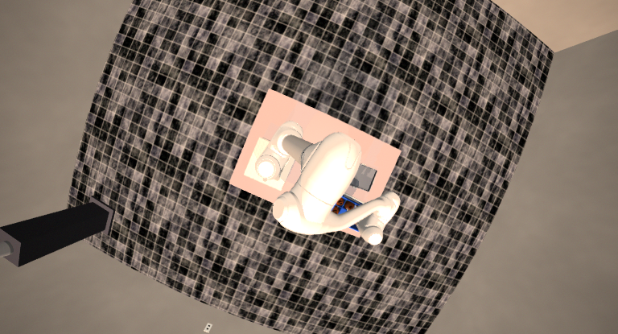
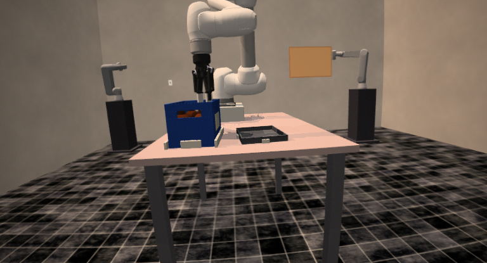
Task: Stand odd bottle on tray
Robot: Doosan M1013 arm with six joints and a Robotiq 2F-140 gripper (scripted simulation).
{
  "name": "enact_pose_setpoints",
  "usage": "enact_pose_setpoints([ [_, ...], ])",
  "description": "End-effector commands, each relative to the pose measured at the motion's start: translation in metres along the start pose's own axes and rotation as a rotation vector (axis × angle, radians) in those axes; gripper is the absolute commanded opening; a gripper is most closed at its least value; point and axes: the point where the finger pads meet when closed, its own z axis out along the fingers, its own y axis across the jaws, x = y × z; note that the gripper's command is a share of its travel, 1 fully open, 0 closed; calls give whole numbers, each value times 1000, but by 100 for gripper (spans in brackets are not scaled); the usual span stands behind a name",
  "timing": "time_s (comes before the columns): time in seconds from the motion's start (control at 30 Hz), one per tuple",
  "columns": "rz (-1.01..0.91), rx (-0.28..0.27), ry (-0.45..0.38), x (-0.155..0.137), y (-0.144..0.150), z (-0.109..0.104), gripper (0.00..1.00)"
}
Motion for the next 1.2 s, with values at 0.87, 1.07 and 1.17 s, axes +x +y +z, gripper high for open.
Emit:
enact_pose_setpoints([
  [0.87, 0, 0, 0, 0, 0, 0, 38],
  [1.07, 0, 0, 0, 0, 0, 0, 38],
  [1.17, 0, 0, 0, 0, 0, 0, 0],
])
